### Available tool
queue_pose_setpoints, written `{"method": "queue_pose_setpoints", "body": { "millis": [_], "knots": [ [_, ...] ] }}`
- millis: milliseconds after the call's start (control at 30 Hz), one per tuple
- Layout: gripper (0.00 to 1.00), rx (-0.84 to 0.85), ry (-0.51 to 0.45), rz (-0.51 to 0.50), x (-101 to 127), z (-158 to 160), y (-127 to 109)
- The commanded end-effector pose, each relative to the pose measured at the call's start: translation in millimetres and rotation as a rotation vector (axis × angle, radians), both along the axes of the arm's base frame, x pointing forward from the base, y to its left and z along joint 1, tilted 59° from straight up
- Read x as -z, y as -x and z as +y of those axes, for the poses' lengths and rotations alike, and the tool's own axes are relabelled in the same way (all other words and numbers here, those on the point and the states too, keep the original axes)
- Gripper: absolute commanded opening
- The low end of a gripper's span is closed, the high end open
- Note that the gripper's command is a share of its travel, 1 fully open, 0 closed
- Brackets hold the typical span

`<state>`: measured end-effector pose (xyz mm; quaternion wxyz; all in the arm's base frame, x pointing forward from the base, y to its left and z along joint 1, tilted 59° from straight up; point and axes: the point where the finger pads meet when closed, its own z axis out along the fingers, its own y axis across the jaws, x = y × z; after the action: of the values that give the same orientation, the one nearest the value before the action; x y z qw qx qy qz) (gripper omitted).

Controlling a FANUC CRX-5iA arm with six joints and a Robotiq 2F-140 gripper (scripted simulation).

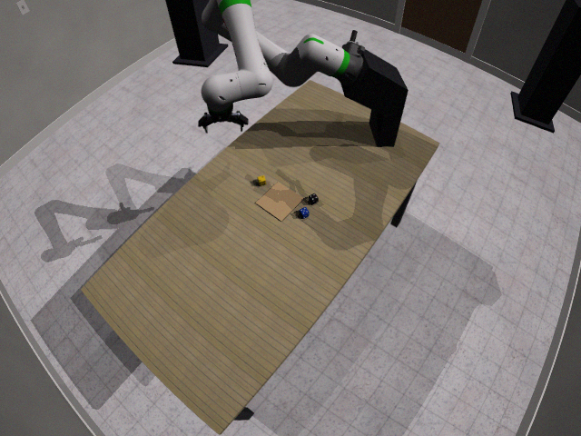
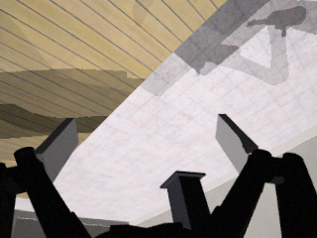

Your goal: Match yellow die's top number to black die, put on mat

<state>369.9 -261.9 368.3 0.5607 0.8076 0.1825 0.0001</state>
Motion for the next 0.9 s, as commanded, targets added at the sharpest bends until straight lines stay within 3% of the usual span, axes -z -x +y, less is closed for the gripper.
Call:
{"method": "queue_pose_setpoints", "body": {
  "millis": [0,33,133,167,233,267,333,367,467,867],
  "knots": [
    [1.0,-0.1,-0.028,-0.029,32,23,-31],
    [1.0,-0.189,-0.072,-0.043,57,47,-47],
    [1.0,-0.192,-0.073,-0.043,63,52,-52],
    [1.0,-0.267,-0.116,-0.051,91,78,-66],
    [1.0,-0.267,-0.116,-0.051,91,78,-66],
    [1.0,-0.326,-0.152,-0.055,113,101,-75],
    [1.0,-0.326,-0.152,-0.055,113,101,-75],
    [1.0,-0.369,-0.182,-0.057,130,118,-80],
    [1.0,-0.412,-0.214,-0.057,148,136,-84],
    [1.0,-0.42,-0.219,-0.057,151,139,-84]
  ]
}}
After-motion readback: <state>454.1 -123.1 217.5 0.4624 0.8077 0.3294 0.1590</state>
